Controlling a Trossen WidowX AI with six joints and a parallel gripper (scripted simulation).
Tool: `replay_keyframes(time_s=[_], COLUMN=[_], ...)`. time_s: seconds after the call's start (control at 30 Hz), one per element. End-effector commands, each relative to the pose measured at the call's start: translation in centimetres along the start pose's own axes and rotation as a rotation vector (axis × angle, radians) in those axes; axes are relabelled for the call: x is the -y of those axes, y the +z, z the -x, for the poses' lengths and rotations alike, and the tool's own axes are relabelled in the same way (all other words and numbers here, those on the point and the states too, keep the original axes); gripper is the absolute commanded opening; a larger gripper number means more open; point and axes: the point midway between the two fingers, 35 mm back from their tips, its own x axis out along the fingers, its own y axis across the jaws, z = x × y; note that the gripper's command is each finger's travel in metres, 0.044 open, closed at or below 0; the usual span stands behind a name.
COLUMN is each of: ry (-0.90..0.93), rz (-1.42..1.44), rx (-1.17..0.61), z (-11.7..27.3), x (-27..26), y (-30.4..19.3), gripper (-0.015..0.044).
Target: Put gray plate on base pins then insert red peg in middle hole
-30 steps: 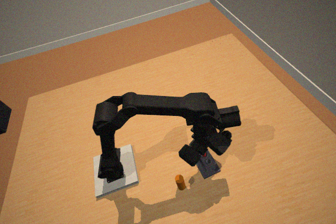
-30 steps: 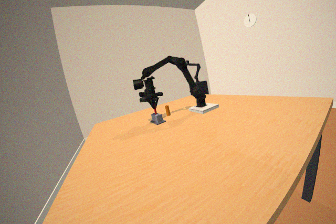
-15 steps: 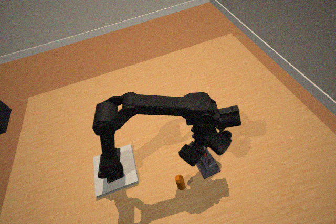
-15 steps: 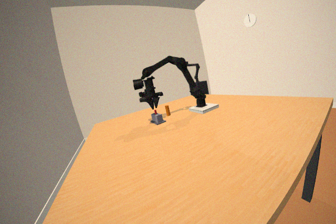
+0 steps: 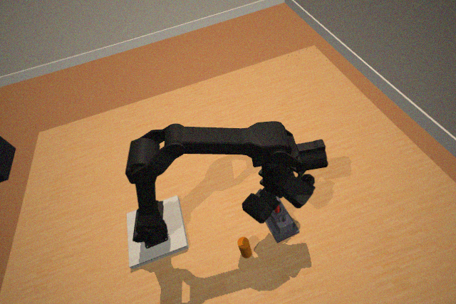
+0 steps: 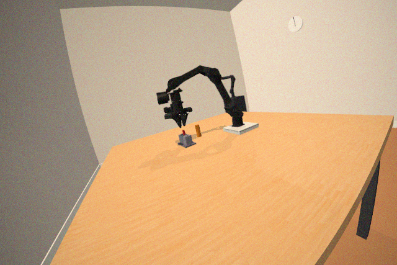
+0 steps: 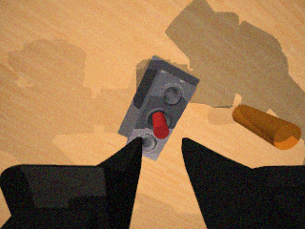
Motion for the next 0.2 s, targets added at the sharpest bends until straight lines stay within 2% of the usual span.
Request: replay_keyframes(time_s=[0.0, 0.17], ry=[-0.001, -0.001], rz=[-0.001, -0.001], rx=[0.002, 0.002], z=[0.33, 0.69], x=[0.00, -0.04], y=[0.00, -0.04], gripper=[0.0150, 0.0150])
